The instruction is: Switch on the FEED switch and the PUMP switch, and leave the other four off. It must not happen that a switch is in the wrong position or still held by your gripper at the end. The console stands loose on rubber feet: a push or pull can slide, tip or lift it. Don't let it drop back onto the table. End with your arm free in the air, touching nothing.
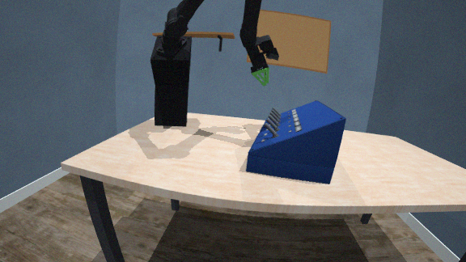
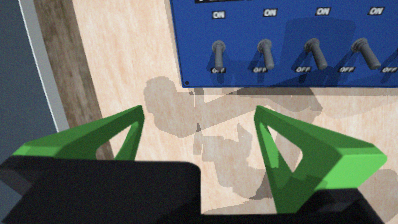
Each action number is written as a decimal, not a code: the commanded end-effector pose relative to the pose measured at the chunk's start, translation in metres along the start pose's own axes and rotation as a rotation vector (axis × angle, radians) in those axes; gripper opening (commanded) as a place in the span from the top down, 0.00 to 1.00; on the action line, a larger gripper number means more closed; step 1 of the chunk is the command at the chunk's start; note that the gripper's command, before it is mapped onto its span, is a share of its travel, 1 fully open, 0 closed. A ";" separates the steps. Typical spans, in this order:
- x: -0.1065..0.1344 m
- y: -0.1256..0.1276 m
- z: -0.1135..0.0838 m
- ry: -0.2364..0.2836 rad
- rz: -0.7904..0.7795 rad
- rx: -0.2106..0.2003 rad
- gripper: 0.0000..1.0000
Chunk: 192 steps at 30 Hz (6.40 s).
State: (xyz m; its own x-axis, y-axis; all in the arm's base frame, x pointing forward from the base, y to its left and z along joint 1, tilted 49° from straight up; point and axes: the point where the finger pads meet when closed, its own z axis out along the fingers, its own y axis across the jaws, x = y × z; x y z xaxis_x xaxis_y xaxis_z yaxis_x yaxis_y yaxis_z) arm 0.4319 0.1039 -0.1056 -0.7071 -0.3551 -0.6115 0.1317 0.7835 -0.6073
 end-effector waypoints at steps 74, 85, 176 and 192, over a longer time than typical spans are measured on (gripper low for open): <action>-0.163 -0.009 0.018 -0.071 -0.033 0.093 0.00; -0.163 -0.013 0.056 -0.071 -0.036 0.095 0.00; -0.162 -0.088 0.050 -0.072 -0.050 0.092 0.00; -0.162 -0.086 0.048 -0.075 -0.052 0.090 0.00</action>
State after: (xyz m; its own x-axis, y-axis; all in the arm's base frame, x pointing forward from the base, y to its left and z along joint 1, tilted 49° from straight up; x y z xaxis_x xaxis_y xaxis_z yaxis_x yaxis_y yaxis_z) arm 0.5648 0.0648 0.0114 -0.6830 -0.4284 -0.5916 0.1508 0.7098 -0.6881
